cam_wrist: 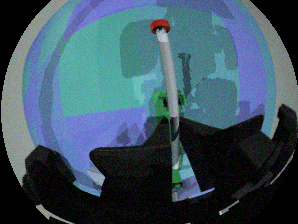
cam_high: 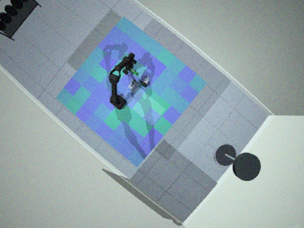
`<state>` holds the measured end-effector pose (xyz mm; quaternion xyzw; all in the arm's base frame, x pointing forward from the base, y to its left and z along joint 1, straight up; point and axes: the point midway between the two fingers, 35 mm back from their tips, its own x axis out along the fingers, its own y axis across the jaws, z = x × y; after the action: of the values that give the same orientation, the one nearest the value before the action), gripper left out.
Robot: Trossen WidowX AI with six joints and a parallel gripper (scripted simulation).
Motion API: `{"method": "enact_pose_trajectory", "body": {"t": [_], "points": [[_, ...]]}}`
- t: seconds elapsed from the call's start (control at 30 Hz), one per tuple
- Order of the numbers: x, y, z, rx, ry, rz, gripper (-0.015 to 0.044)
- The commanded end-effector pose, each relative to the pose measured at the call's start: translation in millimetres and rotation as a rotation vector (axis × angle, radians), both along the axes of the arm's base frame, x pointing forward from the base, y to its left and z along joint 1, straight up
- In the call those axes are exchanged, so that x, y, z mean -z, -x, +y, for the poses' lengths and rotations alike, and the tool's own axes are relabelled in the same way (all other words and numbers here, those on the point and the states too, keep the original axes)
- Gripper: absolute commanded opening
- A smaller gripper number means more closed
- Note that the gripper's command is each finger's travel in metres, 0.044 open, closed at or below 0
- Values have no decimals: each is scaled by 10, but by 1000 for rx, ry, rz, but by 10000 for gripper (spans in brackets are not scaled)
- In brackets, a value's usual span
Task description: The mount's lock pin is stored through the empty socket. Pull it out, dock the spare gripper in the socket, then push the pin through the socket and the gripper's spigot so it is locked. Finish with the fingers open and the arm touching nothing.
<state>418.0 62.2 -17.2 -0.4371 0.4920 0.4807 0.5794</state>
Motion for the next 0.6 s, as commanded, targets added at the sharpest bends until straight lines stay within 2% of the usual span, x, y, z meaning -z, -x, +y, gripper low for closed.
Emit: {"method": "enact_pose_trajectory", "body": {"t": [0.0, 0.57], "points": [[7, -2, -7, -3, 3, -1, 3], [-208, 23, -3, 0, 0, 6, 0]]}}
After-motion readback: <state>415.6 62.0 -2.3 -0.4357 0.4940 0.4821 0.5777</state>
